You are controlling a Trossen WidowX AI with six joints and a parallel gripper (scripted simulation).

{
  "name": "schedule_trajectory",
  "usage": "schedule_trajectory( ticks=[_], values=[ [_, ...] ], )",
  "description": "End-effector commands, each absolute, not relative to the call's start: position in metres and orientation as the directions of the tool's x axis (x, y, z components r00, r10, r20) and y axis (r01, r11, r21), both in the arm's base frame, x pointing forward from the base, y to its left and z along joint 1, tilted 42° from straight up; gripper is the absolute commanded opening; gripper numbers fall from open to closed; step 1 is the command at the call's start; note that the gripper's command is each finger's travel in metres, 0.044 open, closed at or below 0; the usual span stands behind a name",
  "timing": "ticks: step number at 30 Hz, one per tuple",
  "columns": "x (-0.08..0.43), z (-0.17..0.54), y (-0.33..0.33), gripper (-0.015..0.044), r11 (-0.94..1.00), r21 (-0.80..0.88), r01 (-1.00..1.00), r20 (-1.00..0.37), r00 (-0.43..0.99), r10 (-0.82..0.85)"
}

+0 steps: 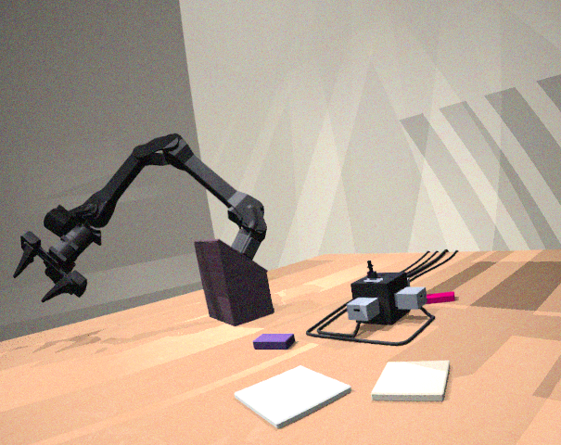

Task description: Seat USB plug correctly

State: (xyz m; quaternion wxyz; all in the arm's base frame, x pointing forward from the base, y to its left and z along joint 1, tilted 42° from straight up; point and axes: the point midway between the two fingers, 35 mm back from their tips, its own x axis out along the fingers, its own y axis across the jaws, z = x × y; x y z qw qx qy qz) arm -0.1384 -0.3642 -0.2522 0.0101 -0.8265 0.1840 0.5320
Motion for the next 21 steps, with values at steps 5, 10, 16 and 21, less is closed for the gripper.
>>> schedule_trajectory(
  ticks=[5, 10, 16, 21],
  values=[
    [-0.088, -0.231, -0.377, 0.0440, -0.976, 0.208, -0.061, -0.892, 0.396, -0.215],
    [-0.002, -0.189, -0.389, 0.0440, -0.856, 0.327, 0.400, -0.874, 0.472, -0.114],
    [0.095, -0.145, -0.379, 0.0440, -0.396, 0.462, 0.794, -0.859, 0.512, 0.024],
    [0.158, -0.115, -0.356, 0.0440, 0.023, 0.522, 0.852, -0.847, 0.516, 0.126]
  ],
)
